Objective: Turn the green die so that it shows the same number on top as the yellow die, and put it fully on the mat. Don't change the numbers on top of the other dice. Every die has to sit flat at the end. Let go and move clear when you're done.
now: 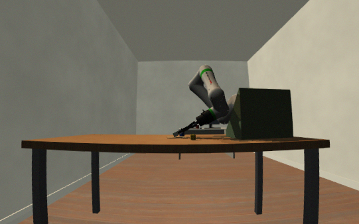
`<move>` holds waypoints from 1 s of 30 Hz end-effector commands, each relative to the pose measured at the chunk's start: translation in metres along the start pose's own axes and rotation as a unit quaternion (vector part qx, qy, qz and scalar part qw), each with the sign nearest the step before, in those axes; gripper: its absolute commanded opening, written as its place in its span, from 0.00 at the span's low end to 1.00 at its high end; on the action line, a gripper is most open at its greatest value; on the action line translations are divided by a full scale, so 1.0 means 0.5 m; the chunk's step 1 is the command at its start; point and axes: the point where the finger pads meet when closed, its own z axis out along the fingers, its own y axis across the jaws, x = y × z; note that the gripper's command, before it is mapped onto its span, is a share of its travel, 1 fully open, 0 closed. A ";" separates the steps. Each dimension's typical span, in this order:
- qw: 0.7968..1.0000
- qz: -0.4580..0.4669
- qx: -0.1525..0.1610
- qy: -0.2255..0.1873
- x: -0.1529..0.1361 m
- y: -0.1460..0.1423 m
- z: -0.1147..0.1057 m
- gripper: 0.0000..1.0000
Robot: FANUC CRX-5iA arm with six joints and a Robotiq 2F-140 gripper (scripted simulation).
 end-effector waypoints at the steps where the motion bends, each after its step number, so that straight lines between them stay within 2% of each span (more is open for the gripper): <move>1: 1.000 0.000 0.000 0.000 0.000 0.000 0.000 0.16; 10: 1.000 0.000 0.000 0.000 0.000 0.000 0.000 0.16; 23: 1.000 0.000 0.000 0.000 0.000 0.000 0.000 0.28; 30: 1.000 0.000 0.000 0.000 0.000 0.000 0.000 0.28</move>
